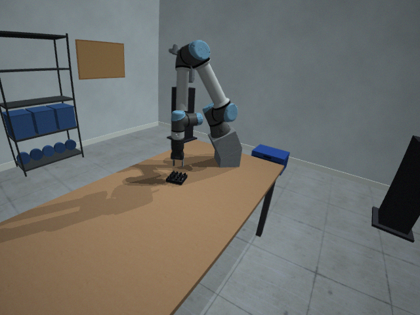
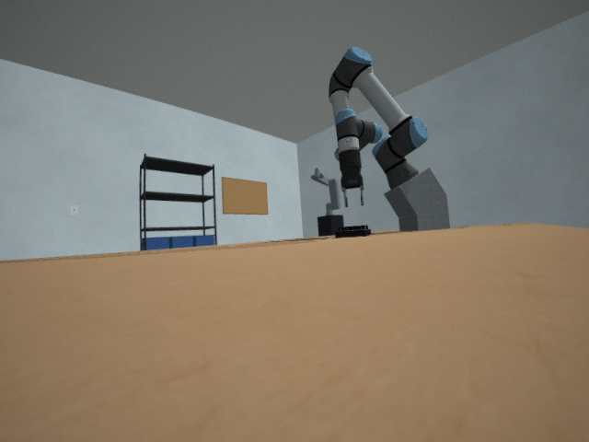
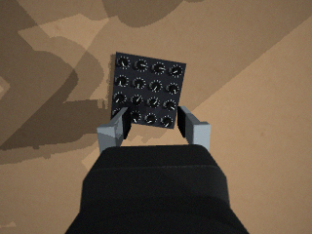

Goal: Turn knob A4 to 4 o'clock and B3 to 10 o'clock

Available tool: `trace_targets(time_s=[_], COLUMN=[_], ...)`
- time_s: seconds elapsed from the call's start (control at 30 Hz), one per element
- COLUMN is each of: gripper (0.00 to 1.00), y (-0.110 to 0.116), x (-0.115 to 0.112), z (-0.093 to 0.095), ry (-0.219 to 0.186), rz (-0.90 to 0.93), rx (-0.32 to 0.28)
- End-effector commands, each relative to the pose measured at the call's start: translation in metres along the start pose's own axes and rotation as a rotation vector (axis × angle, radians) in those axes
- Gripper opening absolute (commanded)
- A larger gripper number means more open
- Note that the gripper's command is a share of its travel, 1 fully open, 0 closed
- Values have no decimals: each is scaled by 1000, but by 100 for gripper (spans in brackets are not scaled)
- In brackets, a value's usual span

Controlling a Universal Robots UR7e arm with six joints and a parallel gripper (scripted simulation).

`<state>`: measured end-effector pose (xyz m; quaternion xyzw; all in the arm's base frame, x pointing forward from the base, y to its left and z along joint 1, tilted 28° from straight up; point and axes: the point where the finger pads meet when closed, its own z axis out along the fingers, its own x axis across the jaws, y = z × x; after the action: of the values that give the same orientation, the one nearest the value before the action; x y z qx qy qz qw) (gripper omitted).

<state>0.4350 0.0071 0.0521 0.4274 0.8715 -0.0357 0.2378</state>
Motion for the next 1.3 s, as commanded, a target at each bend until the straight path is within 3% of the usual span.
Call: trace_targets(time_s=[0.0, 0.23, 0.6, 1.27], gripper=[100, 100, 100, 100], y=[0, 0, 0, 0], x=[0, -1, -1, -1], z=[-19, -47, -69, -73], ry=[0, 0, 0, 0], rz=[0, 0, 0, 0], rx=[-1, -1, -1, -1])
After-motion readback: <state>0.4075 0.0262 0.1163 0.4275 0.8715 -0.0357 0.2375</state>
